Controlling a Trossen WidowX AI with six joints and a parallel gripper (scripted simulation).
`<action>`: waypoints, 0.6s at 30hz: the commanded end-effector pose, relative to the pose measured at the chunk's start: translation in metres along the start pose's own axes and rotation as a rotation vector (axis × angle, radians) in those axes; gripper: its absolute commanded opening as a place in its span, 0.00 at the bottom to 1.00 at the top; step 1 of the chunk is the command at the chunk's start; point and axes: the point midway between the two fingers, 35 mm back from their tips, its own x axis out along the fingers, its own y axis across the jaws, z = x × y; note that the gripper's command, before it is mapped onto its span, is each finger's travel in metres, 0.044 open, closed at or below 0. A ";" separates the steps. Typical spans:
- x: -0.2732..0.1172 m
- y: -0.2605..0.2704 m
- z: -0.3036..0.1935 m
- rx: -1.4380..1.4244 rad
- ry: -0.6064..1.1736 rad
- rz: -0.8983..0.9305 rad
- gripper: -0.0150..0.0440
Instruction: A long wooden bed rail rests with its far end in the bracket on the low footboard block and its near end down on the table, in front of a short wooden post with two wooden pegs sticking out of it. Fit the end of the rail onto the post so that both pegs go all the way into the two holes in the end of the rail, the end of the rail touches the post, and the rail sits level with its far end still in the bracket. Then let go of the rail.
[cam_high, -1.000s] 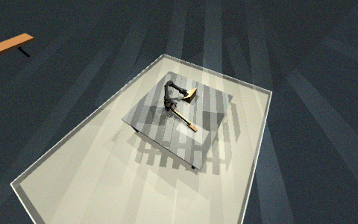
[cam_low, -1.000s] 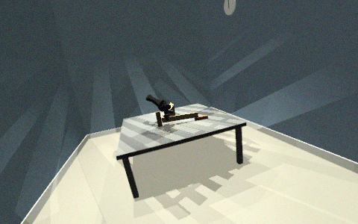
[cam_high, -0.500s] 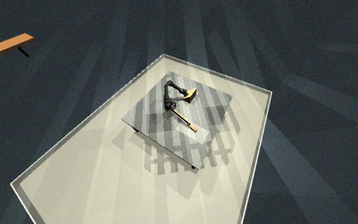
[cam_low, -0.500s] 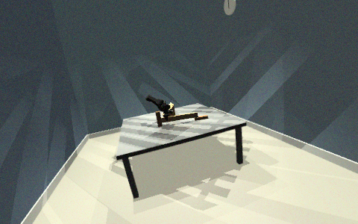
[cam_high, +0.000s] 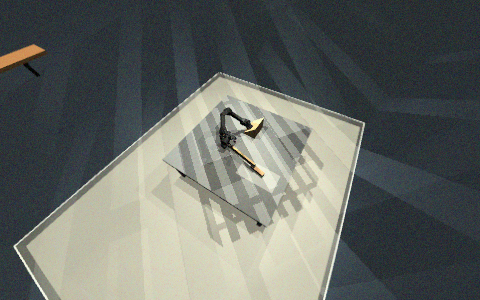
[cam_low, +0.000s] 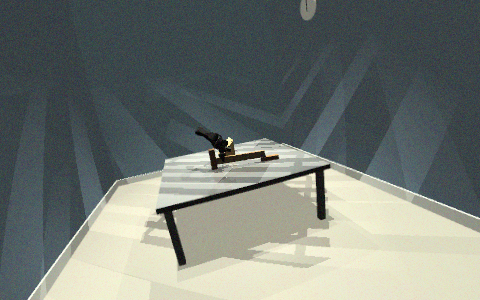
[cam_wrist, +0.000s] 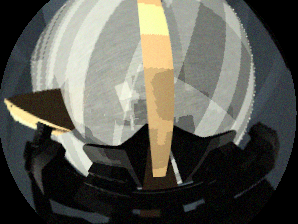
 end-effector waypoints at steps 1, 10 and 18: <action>0.001 0.000 0.000 -0.001 0.002 0.001 0.61; 0.001 0.000 0.000 -0.001 0.002 0.001 1.00; -0.014 0.000 0.016 -0.002 -0.001 0.001 1.00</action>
